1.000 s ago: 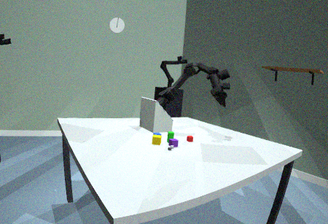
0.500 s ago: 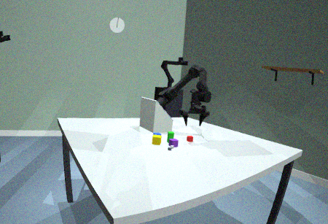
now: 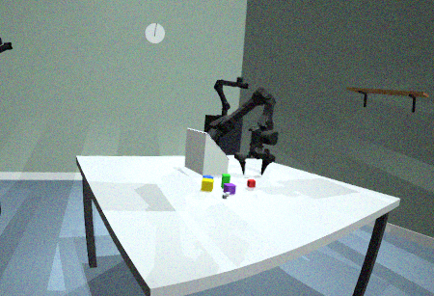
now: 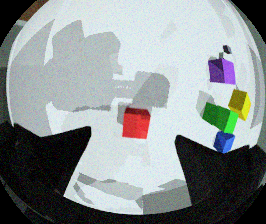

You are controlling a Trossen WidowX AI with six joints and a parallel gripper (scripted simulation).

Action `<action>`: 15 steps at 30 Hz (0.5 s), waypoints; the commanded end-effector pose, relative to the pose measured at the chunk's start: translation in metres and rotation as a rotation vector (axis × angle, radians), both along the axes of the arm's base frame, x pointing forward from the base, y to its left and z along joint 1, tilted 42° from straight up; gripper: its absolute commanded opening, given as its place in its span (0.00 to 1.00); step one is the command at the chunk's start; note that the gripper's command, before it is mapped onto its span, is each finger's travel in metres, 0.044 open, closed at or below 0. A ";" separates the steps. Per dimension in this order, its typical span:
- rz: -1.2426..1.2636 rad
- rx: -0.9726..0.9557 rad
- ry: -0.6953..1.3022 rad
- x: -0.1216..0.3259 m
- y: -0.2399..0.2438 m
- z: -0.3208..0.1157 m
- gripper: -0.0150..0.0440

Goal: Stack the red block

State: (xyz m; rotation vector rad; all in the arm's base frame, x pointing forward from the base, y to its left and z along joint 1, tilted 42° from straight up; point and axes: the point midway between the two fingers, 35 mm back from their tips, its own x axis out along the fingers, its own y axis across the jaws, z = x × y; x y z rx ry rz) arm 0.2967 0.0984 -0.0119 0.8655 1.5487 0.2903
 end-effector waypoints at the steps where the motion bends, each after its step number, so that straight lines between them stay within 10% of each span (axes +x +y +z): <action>1: -0.003 0.003 0.007 -0.002 0.006 -0.008 1.00; 15: -0.003 0.003 0.007 0.000 0.017 -0.021 1.00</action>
